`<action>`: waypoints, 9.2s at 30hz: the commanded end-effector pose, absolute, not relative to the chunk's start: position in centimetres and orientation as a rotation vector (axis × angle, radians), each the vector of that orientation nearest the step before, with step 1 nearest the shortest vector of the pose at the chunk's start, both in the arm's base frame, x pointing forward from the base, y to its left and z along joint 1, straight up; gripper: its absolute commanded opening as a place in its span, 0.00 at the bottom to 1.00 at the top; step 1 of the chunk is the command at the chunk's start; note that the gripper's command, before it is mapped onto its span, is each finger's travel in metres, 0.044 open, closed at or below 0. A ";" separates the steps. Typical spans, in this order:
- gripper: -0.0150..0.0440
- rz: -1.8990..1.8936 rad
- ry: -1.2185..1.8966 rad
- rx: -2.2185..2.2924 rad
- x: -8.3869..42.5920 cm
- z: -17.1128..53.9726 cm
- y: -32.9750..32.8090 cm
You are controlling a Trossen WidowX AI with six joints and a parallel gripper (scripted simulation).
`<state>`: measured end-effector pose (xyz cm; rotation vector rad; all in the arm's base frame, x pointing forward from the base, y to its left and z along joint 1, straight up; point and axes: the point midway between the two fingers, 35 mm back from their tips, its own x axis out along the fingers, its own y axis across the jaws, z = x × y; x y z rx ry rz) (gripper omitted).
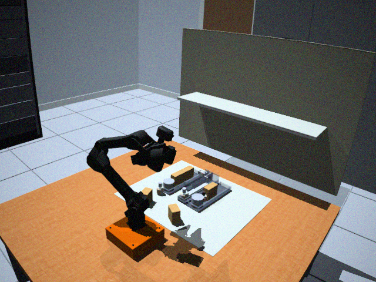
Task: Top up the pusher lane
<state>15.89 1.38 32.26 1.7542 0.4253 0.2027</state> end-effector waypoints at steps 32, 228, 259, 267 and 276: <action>1.00 0.097 1.574 0.312 26.1 13.5 13.9; 0.25 0.112 1.532 -0.104 31.2 4.8 8.0; 0.25 0.112 1.531 -0.104 32.6 5.1 8.1; 0.25 0.112 1.531 -0.104 32.9 5.2 8.2; 0.25 0.112 1.531 -0.104 33.3 5.3 8.2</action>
